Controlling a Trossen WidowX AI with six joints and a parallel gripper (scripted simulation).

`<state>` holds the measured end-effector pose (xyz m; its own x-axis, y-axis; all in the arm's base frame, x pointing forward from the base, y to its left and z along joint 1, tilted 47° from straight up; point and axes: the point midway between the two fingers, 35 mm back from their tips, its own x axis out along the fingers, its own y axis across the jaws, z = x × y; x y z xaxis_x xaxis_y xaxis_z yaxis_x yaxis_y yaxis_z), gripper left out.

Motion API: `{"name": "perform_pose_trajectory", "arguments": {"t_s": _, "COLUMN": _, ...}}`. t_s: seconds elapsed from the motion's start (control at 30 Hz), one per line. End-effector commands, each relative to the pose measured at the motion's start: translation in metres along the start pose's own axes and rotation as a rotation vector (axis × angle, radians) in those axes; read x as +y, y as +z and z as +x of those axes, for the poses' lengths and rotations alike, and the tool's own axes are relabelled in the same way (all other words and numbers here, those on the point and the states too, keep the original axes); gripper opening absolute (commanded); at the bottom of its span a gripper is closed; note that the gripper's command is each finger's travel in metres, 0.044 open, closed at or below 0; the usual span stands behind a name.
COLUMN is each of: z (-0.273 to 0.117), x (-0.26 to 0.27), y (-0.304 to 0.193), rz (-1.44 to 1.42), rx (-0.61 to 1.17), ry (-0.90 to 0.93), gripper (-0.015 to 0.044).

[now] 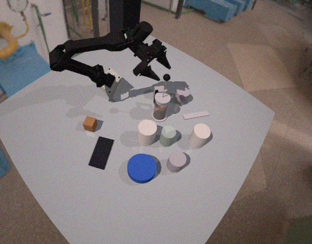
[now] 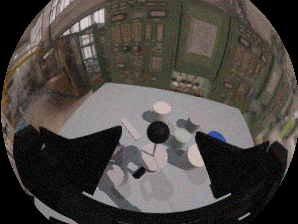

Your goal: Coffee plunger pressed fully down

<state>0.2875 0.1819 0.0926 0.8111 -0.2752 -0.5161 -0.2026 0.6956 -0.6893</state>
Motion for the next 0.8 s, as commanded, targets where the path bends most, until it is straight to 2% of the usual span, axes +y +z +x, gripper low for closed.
{"name": "perform_pose_trajectory", "arguments": {"t_s": 0.0, "z": 0.007, "x": 0.002, "y": -0.002, "rz": -0.008, "rx": 0.004, "ry": 0.004, "gripper": 0.0440}}
{"name": "perform_pose_trajectory", "arguments": {"t_s": 0.3, "z": 0.019, "x": 0.001, "y": -0.002, "rz": -0.009, "rx": 0.001, "ry": 0.002, "gripper": 0.0440}}
{"name": "perform_pose_trajectory", "arguments": {"t_s": 0.67, "z": 0.019, "x": 0.001, "y": -0.002, "rz": -0.009, "rx": 0.001, "ry": 0.002, "gripper": 0.0151}}
{"name": "perform_pose_trajectory", "arguments": {"t_s": 0.77, "z": 0.019, "x": 0.001, "y": -0.002, "rz": -0.009, "rx": 0.001, "ry": 0.002, "gripper": 0.0131}}
